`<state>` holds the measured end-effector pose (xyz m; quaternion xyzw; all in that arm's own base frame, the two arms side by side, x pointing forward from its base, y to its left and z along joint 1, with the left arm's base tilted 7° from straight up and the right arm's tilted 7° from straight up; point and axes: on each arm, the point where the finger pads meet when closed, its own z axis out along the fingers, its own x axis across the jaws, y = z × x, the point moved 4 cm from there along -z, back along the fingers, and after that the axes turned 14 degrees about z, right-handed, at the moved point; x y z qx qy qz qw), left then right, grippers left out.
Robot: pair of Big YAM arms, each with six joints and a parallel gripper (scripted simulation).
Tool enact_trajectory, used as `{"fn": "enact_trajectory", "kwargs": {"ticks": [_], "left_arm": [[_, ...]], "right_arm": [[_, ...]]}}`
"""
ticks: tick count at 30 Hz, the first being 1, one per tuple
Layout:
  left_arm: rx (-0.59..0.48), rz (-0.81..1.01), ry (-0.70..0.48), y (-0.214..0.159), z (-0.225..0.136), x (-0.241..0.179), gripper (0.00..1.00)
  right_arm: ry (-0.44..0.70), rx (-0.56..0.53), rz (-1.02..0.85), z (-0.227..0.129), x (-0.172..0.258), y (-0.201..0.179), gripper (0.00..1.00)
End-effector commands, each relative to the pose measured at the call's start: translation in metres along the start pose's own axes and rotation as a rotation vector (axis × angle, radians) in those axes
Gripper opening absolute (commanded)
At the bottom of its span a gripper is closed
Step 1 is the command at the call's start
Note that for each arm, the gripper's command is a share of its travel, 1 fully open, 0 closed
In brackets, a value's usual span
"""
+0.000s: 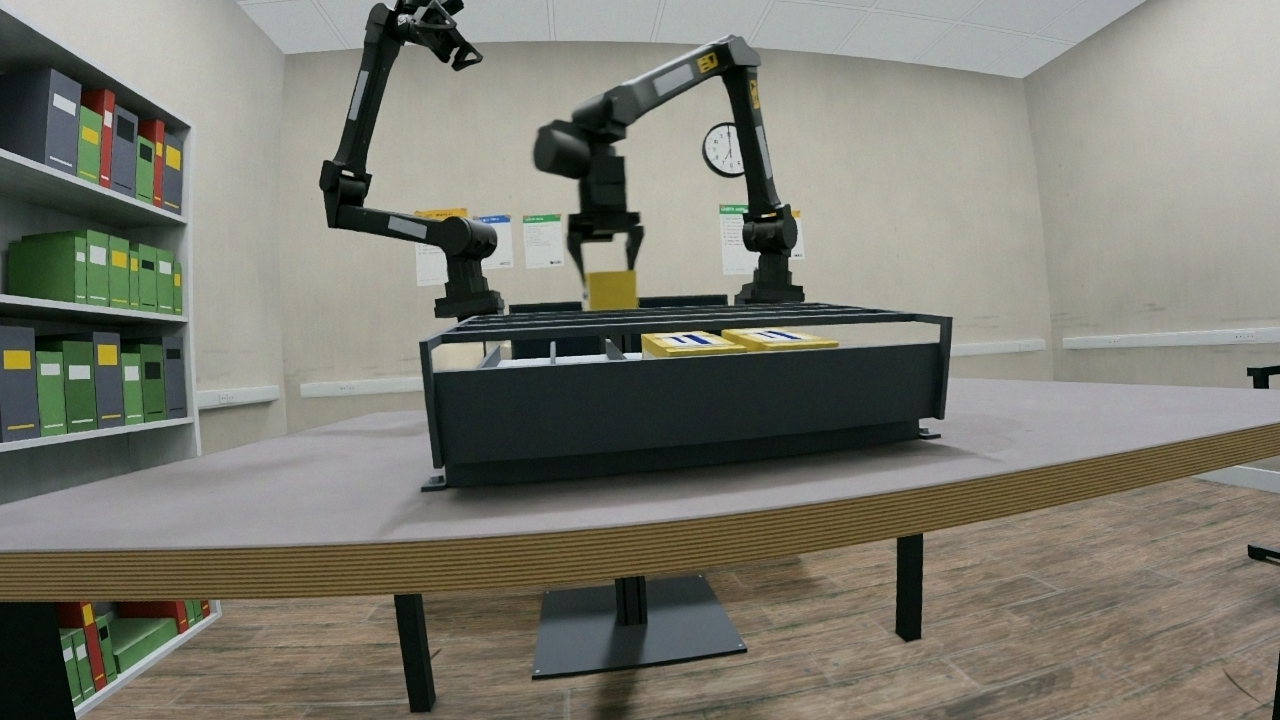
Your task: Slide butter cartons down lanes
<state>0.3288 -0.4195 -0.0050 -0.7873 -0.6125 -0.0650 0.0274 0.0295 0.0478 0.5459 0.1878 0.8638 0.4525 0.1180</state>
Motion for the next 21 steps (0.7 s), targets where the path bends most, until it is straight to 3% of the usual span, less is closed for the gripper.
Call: {"fn": "enact_trajectory", "kwargs": {"ticks": [1, 6, 12, 21], "left_arm": [[-0.031, 0.0, -0.033, 0.022, -0.027, -0.035, 0.6], [-0.045, -0.011, -0.048, 0.033, -0.037, -0.038, 0.6], [-0.041, -0.003, -0.046, 0.031, -0.009, -0.053, 0.6], [-0.038, 0.013, -0.042, 0.024, -0.003, -0.051, 0.6]], "right_arm": [[-0.033, -0.006, -0.014, -0.01, -0.004, 0.012, 1.0], [-0.053, 0.007, -0.02, -0.012, -0.006, 0.011, 1.0], [-0.078, 0.015, -0.032, -0.015, -0.009, 0.012, 1.0], [-0.077, 0.015, -0.029, -0.015, -0.008, 0.012, 1.0]]}}
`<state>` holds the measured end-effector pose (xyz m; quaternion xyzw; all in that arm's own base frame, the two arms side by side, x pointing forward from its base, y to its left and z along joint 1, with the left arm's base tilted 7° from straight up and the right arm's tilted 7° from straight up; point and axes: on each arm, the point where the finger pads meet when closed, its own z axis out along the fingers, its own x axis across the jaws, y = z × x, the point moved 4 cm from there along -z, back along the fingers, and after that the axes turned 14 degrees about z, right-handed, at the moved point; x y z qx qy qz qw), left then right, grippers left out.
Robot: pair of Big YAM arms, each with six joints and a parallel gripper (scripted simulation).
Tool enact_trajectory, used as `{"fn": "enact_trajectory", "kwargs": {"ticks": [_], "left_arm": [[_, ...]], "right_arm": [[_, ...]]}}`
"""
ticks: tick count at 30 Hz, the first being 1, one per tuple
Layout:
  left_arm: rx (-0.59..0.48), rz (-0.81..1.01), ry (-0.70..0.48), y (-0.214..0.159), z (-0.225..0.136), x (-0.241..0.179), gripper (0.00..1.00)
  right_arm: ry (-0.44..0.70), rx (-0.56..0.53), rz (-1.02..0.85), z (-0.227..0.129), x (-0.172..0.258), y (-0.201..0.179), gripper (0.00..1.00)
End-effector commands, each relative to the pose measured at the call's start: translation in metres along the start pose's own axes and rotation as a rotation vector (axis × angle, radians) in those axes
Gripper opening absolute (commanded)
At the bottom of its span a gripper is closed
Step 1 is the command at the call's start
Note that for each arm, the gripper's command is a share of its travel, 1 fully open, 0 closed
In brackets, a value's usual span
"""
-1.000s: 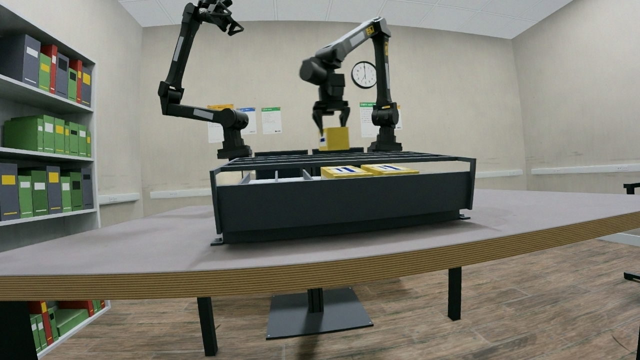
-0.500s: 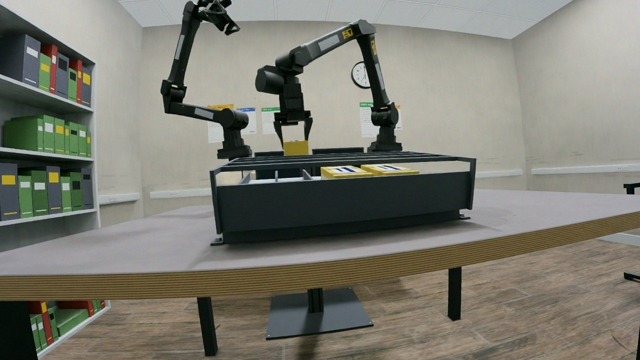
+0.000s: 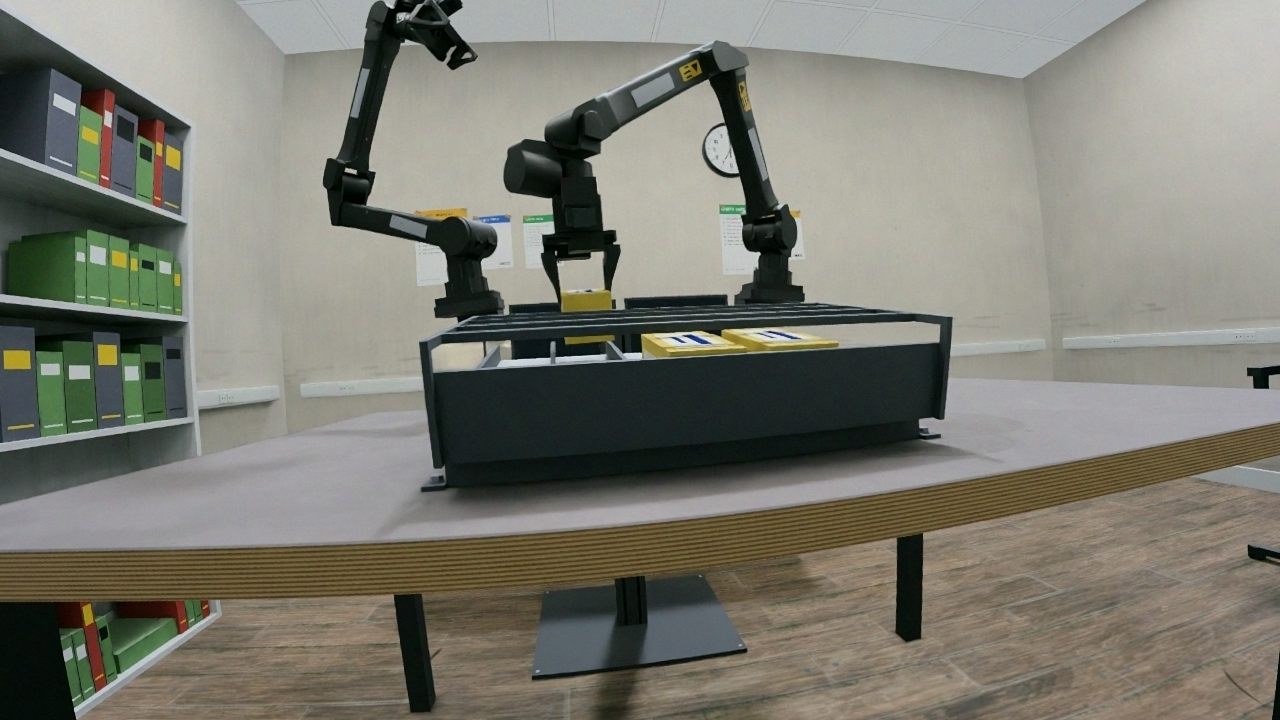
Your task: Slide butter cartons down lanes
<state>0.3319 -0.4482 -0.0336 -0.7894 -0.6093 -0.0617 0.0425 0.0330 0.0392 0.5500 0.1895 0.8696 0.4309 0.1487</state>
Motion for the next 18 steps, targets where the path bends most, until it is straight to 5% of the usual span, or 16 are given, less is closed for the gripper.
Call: {"fn": "enact_trajectory", "kwargs": {"ticks": [1, 11, 18], "left_arm": [[-0.069, 0.003, -0.058, 0.014, -0.031, -0.02, 0.6], [-0.037, 0.0, -0.031, -0.01, 0.015, -0.015, 0.6], [-0.076, -0.006, -0.065, 0.013, -0.007, -0.027, 0.6]], "right_arm": [[-0.016, -0.016, 0.004, -0.008, -0.002, 0.012, 1.0], [-0.016, -0.016, 0.004, -0.008, -0.002, 0.012, 1.0], [-0.016, -0.016, 0.004, -0.008, -0.002, 0.012, 1.0]]}}
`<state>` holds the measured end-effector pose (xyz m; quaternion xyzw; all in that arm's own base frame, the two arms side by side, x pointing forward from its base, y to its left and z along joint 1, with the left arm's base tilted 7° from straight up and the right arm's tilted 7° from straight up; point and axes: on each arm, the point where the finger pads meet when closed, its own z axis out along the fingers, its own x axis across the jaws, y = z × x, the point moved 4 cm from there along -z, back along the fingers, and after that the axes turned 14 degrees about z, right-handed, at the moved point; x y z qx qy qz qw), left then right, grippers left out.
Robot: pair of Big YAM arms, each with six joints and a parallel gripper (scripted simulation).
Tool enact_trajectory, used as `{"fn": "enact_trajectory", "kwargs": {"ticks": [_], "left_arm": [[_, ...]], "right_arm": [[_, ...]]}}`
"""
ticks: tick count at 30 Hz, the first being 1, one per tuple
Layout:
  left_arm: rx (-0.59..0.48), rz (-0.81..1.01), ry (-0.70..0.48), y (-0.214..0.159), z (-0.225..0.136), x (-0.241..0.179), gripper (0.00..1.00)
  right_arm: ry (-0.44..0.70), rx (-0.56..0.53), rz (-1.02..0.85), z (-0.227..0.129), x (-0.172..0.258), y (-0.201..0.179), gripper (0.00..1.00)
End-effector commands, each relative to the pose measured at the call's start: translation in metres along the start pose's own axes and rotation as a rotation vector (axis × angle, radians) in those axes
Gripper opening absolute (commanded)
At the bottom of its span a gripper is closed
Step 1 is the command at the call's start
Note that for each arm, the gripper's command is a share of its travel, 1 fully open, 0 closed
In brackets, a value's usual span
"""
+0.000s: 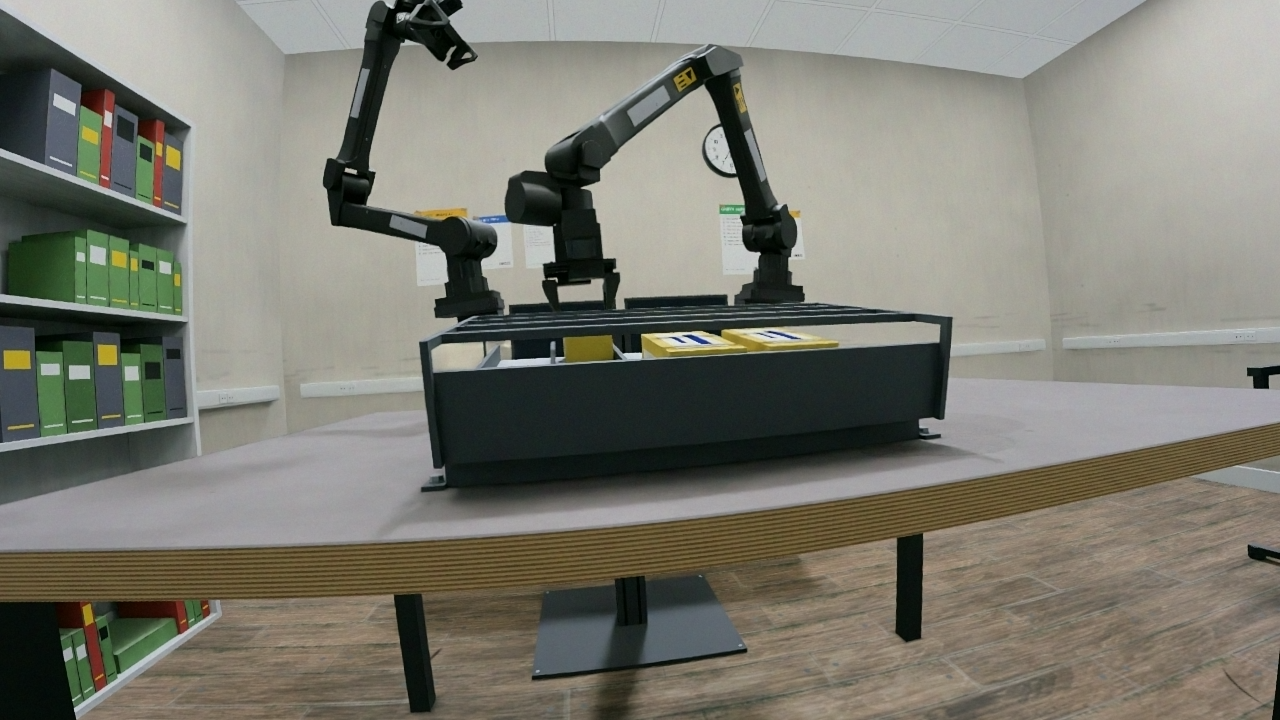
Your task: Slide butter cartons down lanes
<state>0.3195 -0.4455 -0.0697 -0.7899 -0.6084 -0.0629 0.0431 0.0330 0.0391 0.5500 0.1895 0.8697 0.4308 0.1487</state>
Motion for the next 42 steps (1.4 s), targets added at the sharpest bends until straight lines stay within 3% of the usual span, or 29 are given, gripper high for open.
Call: {"fn": "enact_trajectory", "kwargs": {"ticks": [1, 8, 12, 20, 23, 25, 31, 33, 42], "left_arm": [[-0.073, -0.009, -0.065, 0.03, -0.043, -0.017, 0.6], [-0.045, -0.006, -0.041, 0.018, 0.002, -0.014, 0.6], [-0.054, -0.005, -0.048, 0.002, -0.034, -0.005, 1.0], [-0.086, -0.01, -0.078, 0.015, -0.08, -0.016, 1.0], [-0.096, -0.015, -0.061, 0.007, -0.078, -0.014, 1.0], [-0.149, -0.022, -0.053, 0.0, -0.074, -0.014, 1.0], [-0.436, -0.021, 0.024, -0.019, -0.053, -0.016, 1.0], [-0.436, -0.021, 0.024, -0.019, -0.053, -0.016, 1.0], [-0.633, -0.006, 0.124, -0.026, -0.033, -0.009, 1.0]], "right_arm": [[-0.016, -0.016, 0.004, -0.008, -0.002, 0.012, 1.0], [-0.016, -0.016, 0.004, -0.008, -0.002, 0.012, 1.0], [-0.016, -0.016, 0.004, -0.008, -0.002, 0.012, 1.0], [-0.016, -0.016, 0.004, -0.008, -0.002, 0.012, 1.0], [-0.016, -0.016, 0.004, -0.008, -0.002, 0.012, 1.0], [-0.016, -0.016, 0.004, -0.008, -0.002, 0.012, 1.0], [-0.016, -0.016, 0.004, -0.008, -0.002, 0.012, 1.0], [-0.016, -0.016, 0.004, -0.008, -0.002, 0.012, 1.0], [-0.016, -0.016, 0.004, -0.008, -0.002, 0.012, 1.0]]}}
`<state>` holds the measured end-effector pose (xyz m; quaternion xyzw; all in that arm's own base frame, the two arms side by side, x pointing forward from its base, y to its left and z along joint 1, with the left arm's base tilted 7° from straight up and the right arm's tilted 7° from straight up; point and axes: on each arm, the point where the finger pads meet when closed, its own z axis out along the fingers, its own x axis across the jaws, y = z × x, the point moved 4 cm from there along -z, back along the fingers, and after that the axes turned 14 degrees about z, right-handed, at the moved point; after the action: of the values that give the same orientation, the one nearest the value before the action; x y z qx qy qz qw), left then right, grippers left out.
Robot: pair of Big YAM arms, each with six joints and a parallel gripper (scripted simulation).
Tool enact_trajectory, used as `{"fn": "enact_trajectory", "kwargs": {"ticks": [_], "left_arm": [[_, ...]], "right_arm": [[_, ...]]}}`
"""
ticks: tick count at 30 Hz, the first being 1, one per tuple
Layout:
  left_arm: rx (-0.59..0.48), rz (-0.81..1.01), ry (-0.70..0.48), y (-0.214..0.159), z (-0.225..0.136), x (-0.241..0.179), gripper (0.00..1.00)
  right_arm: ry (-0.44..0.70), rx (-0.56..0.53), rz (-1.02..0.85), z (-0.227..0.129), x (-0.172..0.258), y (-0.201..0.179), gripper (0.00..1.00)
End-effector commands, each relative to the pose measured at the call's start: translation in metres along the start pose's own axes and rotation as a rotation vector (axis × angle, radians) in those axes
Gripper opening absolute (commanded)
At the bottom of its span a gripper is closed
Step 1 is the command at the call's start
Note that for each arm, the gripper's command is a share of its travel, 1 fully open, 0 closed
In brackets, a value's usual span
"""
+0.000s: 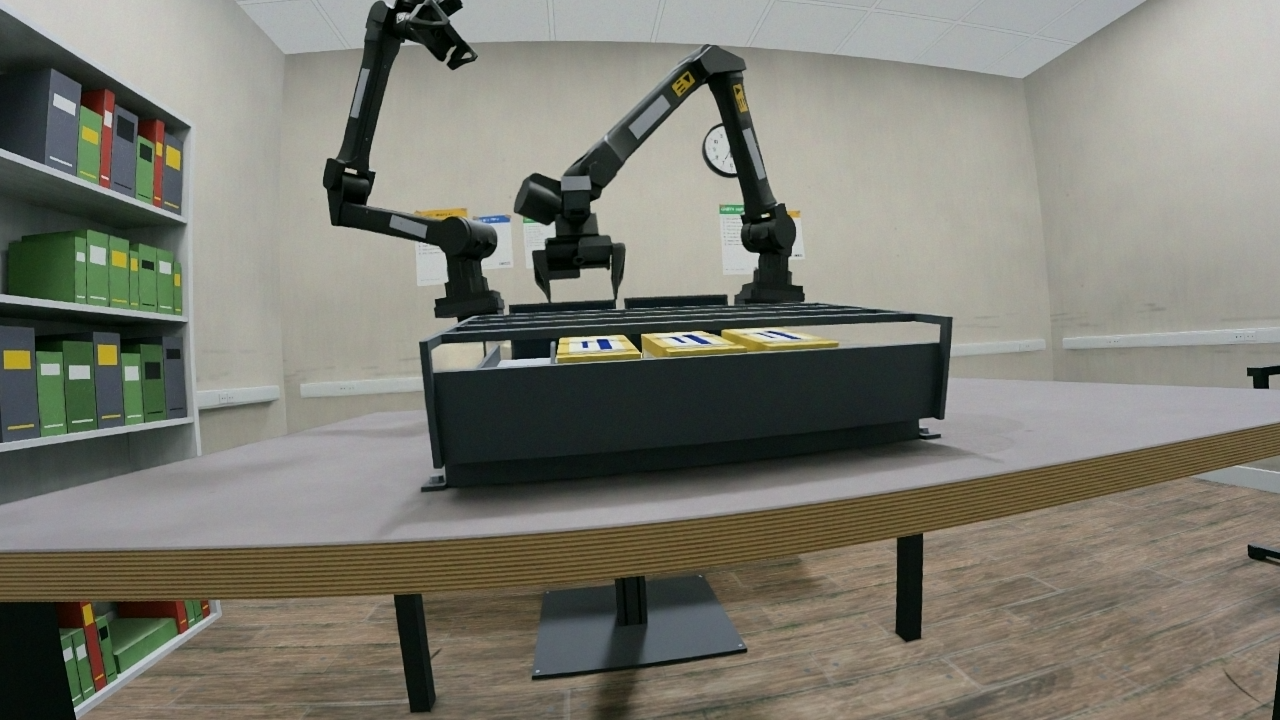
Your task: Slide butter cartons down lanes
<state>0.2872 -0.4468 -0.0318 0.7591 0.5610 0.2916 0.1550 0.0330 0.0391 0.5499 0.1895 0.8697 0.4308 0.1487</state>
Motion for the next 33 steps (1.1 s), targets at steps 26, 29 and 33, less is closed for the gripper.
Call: {"fn": "enact_trajectory", "kwargs": {"ticks": [26, 29, 33], "left_arm": [[-0.446, 0.088, 0.103, 0.033, 0.027, 0.001, 1.0], [-0.53, 0.085, 0.137, 0.04, 0.031, 0.004, 1.0], [-0.616, 0.057, 0.164, 0.048, 0.032, 0.004, 1.0]], "right_arm": [[-0.016, -0.016, 0.004, -0.008, -0.002, 0.012, 1.0], [-0.016, -0.016, 0.004, -0.008, -0.002, 0.012, 1.0], [-0.016, -0.016, 0.004, -0.008, -0.002, 0.012, 1.0]]}}
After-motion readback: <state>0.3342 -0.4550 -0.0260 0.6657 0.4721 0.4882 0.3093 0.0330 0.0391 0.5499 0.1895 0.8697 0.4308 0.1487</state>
